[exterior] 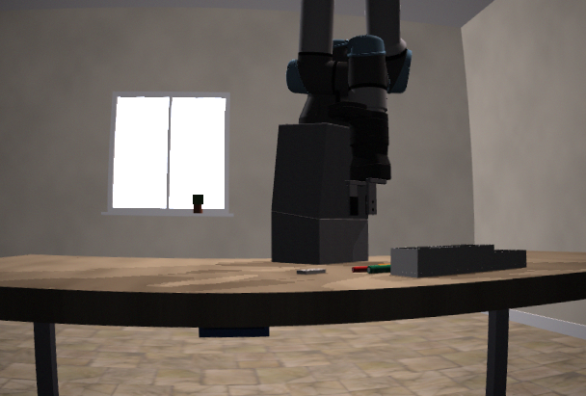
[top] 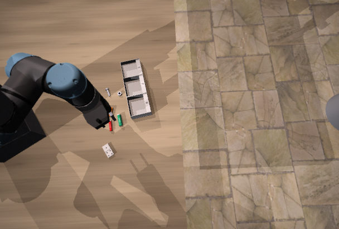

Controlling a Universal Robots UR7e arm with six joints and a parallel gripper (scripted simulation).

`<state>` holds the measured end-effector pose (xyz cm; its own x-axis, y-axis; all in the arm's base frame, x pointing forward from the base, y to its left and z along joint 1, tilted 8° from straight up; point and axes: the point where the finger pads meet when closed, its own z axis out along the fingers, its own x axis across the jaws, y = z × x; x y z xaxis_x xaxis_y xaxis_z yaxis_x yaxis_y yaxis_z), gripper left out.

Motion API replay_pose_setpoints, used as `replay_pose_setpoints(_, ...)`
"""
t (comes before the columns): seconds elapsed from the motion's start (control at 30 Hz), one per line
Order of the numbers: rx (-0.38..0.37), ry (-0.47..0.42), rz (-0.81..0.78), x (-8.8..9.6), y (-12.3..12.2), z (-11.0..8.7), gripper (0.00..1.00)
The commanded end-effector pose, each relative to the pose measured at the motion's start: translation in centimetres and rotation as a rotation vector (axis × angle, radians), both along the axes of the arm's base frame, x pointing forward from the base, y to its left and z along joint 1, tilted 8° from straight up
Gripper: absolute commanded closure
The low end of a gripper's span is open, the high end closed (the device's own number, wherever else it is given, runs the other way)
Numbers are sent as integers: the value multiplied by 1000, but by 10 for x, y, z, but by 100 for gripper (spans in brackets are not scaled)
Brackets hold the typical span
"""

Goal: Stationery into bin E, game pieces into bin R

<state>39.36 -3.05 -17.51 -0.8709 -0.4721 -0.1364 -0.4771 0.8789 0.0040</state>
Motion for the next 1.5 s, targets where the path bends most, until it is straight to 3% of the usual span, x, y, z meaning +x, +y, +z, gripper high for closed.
replay_pose_setpoints(0.0,1,-8,-3,-8,-32,-18,21)
replay_pose_setpoints(0.17,1,-8,-3,-19,-68,-37,21)
replay_pose_setpoints(0.4,1,-8,-3,-27,-92,-47,21)
replay_pose_setpoints(1.47,1,-8,-3,-25,-86,-47,21)
